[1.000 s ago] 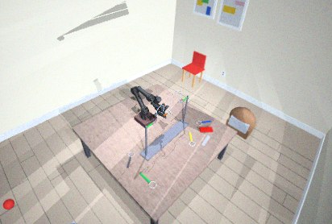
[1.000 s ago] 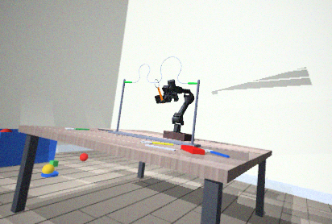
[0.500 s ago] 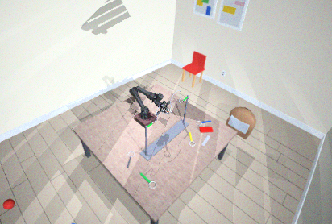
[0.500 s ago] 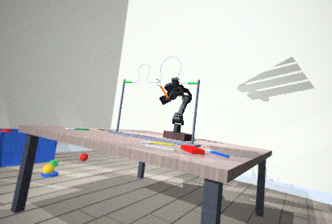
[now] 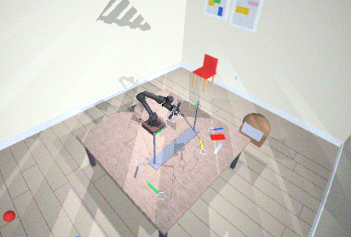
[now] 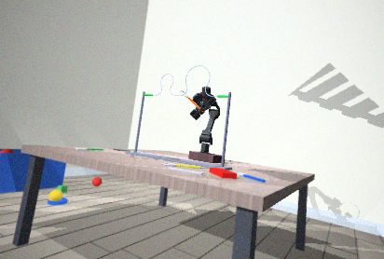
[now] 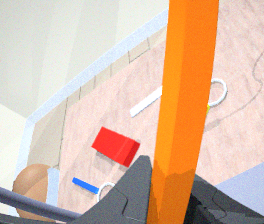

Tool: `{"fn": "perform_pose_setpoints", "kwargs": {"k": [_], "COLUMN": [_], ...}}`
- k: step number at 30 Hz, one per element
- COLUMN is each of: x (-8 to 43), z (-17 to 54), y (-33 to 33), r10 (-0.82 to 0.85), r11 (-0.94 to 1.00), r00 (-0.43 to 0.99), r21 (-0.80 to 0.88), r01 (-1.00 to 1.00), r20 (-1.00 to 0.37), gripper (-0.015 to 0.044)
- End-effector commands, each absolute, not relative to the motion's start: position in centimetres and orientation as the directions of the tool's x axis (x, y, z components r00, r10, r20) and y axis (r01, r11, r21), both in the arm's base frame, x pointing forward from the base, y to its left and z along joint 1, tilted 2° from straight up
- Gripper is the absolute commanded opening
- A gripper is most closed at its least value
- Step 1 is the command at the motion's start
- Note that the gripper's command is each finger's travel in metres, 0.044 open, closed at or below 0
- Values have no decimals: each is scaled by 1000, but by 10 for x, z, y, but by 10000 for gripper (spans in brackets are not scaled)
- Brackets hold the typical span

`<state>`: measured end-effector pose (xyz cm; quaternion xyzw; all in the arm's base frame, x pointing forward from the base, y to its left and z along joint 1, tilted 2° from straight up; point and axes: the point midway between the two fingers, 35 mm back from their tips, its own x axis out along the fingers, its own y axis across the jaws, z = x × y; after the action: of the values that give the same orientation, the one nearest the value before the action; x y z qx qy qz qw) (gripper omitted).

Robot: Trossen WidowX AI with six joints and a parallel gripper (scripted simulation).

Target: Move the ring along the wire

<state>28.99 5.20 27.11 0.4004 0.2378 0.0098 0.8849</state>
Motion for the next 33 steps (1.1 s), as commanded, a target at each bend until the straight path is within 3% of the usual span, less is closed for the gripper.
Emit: {"fn": "perform_pose_setpoints", "kwargs": {"k": [1, 33], "x": [291, 293], "z": [284, 351], "y": [60, 87], "r10": [242, 380], "r11": [625, 206], "r00": [892, 905], "r21": [765, 971], "r01": [158, 120], "r20": [-382, -192], "gripper": [-150, -150]}}
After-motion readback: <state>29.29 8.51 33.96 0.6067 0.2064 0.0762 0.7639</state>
